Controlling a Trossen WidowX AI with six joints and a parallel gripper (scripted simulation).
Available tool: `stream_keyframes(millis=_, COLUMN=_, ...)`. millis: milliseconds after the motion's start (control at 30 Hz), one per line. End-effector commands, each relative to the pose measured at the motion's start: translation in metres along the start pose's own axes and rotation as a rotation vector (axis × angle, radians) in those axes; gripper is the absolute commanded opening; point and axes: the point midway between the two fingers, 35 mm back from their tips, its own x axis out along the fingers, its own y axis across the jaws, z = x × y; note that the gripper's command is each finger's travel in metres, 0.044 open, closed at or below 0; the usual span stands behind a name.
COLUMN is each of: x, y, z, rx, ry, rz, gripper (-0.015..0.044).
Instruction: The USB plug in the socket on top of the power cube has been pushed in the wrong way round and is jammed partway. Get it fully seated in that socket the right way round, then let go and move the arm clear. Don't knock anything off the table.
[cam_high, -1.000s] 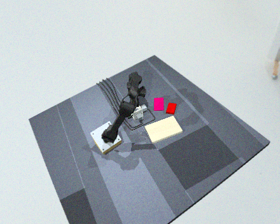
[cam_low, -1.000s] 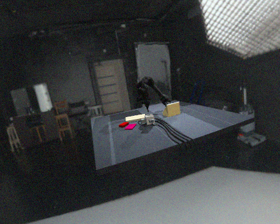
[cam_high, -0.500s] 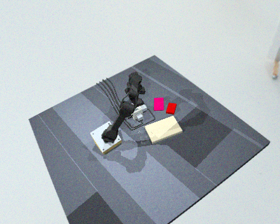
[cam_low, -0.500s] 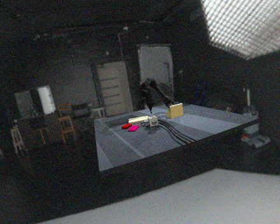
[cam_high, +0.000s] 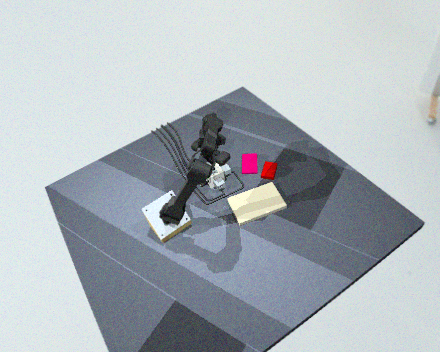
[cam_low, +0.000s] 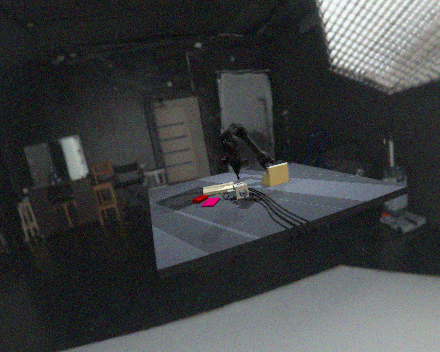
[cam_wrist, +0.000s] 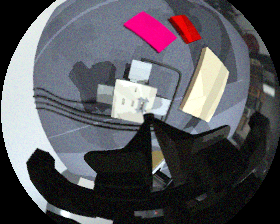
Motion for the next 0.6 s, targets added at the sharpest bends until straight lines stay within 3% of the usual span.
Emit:
stream_keyframes(millis=0, x=0.0002, y=0.0002, z=0.0, rx=-0.094, ry=0.0, rz=0.001, gripper=0.0)
stream_keyframes(millis=567, x=0.0002, y=0.0002, z=0.0, rx=-0.539, ry=0.0, rz=0.001, gripper=0.0)
